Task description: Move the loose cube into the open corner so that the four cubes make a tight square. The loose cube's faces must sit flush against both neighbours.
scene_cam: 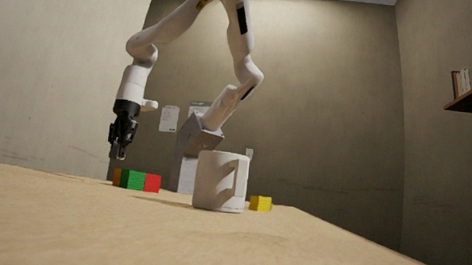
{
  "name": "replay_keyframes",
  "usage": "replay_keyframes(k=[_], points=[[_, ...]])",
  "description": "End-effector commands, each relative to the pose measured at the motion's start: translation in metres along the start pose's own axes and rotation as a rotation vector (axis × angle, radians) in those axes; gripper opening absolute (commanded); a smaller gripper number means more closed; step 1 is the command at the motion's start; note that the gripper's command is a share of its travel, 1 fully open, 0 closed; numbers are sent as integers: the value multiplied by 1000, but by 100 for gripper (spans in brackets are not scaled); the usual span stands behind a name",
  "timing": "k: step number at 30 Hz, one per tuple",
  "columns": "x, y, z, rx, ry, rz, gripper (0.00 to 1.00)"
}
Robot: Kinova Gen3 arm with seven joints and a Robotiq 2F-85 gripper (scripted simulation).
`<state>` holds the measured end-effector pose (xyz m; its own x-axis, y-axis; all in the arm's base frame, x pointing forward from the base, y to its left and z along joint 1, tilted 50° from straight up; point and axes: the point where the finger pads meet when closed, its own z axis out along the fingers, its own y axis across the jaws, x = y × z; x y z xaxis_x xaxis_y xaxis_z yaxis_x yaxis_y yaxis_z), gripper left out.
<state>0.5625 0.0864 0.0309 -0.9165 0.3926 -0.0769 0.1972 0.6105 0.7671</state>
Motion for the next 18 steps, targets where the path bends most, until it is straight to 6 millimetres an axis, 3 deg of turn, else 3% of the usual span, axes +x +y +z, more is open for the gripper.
replay_keyframes(k=[1,18], points=[[3,-1,12,1,8,1,52],[3,-1,48,1,8,1,52]])
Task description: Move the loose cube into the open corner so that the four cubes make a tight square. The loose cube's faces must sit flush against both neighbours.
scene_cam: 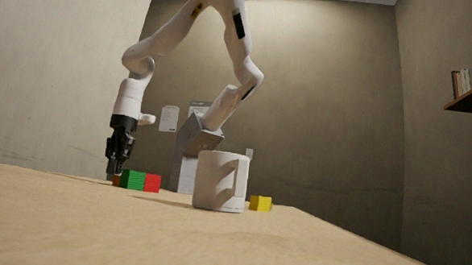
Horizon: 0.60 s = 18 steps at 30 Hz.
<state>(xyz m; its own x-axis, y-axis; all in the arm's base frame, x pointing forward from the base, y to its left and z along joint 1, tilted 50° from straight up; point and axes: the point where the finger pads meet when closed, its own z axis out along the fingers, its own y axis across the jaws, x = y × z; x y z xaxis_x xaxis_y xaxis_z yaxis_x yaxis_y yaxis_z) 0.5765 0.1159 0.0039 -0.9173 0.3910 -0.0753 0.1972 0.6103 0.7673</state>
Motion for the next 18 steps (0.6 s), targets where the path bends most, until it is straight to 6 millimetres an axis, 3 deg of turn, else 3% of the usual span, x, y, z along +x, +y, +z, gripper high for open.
replay_keyframes(k=[1,18], points=[[2,-2,7,1,5,1,52],[2,-2,13,1,5,1,52]])
